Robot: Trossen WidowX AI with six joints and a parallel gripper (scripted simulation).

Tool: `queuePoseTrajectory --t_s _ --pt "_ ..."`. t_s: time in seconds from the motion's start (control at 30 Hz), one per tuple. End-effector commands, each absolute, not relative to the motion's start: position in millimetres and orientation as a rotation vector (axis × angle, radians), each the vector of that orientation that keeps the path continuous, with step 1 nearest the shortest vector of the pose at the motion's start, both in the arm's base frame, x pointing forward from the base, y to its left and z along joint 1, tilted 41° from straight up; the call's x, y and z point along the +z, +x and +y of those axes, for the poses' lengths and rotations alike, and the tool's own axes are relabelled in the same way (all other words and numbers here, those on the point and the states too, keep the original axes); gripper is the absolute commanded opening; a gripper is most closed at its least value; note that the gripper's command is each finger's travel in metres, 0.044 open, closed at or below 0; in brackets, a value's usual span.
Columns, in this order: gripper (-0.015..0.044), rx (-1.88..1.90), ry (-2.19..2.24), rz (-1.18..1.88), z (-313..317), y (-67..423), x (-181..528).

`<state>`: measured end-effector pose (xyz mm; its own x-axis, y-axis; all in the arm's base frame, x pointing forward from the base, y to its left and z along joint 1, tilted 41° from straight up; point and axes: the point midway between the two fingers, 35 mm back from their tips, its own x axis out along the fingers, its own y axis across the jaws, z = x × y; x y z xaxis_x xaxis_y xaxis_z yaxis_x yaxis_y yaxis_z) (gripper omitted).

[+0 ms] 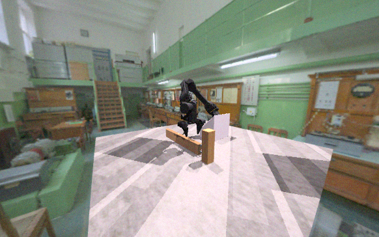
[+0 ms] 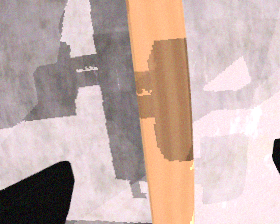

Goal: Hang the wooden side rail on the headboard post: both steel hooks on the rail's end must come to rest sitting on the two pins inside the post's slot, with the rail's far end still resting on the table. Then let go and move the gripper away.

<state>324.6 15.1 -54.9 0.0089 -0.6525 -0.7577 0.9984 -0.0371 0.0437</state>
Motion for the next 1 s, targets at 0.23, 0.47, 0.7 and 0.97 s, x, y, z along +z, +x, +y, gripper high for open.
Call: queuePoseTrajectory --t_s 0.23,0.47,0.7,0.97 --pt "0.0440 -1.472 0.711 0.626 0.6 325.0 -71.5" --pt "0.0440 -1.472 0.711 0.627 -6.7 325.9 -80.3" --pt "0.0440 -1.472 0.711 0.627 -14.1 326.5 -88.9" --pt "0.0440 -1.472 0.710 0.626 -22.7 326.6 -98.5"
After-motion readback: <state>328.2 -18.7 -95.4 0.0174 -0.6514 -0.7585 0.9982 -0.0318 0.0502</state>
